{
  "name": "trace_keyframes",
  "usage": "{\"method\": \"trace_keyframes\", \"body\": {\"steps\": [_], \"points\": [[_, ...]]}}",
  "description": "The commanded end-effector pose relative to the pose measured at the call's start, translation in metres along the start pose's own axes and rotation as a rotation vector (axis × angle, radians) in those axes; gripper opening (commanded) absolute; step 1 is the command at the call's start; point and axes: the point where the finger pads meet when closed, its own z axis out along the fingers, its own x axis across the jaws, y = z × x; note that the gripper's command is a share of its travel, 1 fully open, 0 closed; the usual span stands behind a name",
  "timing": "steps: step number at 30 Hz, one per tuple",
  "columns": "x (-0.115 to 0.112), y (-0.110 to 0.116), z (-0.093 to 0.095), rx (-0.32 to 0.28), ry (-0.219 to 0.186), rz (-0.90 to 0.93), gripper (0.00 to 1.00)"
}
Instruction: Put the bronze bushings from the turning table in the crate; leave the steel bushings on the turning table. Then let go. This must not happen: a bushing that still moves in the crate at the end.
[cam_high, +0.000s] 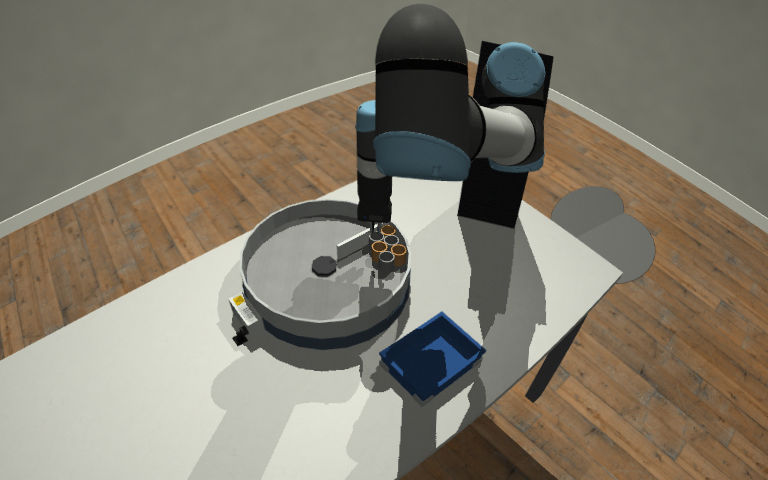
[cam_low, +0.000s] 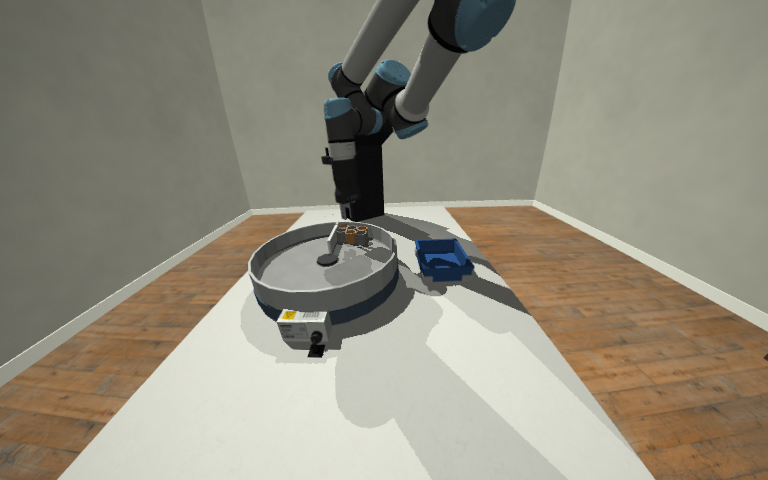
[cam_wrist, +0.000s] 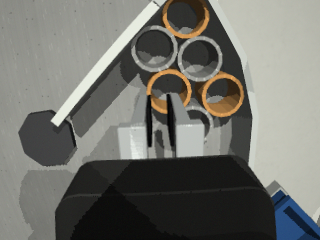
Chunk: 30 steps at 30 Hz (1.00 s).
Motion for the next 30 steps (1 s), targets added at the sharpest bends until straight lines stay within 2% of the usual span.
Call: {"method": "trace_keyframes", "body": {"steps": [1, 7, 8, 30], "points": [[-0.0017, -0.0008, 0.0031, 0.009, -0.024, 0.003, 0.34], [-0.0017, -0.0008, 0.0031, 0.009, -0.024, 0.003, 0.34], [-0.0013, -0.0007, 0.0026, 0.008, -0.018, 0.003, 0.48], [-0.0013, -0.0007, 0.0026, 0.008, -0.018, 0.003, 0.48]]}}
